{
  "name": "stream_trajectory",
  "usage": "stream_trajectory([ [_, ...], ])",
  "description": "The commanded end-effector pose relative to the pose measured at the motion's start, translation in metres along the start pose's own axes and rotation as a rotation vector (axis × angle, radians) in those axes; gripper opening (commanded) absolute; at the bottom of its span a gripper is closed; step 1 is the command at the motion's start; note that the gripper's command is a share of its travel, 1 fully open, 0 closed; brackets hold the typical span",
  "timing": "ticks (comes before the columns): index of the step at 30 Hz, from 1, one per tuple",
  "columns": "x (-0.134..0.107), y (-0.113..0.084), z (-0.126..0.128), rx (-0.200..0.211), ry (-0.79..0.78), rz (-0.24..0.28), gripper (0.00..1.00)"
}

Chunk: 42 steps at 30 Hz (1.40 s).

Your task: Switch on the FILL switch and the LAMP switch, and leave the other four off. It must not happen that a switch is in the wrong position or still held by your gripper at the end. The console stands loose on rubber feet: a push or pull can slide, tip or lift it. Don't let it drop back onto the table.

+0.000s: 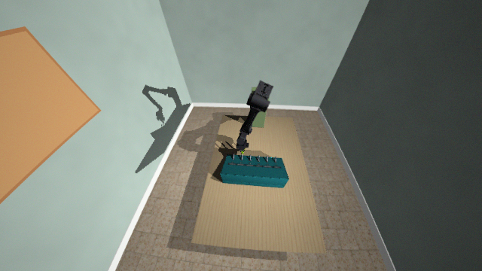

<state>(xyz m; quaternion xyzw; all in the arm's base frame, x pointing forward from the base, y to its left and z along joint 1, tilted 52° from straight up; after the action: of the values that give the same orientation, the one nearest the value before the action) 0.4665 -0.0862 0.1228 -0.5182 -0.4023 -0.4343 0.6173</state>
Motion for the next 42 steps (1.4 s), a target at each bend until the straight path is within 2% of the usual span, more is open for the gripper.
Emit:
stream_trajectory([
  [1,0.0527,0.0005,0.0100,0.024,-0.036,-0.123,0.00],
  [23,0.0617,-0.0005,0.0113,0.023,-0.036,-0.124,0.00],
  [24,0.0576,-0.0007,0.0021,0.007,-0.029,-0.115,0.00],
  [42,0.0611,-0.0018,0.0037,0.009,-0.033,-0.122,0.00],
])
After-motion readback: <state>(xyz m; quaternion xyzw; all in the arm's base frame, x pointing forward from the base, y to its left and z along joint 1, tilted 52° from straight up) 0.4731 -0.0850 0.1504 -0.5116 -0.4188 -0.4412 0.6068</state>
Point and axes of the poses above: the point where the finger pads meet when closed, its own y axis out along the fingers, its own z axis across the jaws, x = y × z, the point moved 4 cm from there along -y, back along the fingers, and after that the axes turned 7 degrees about y, right-handed, at the moved point
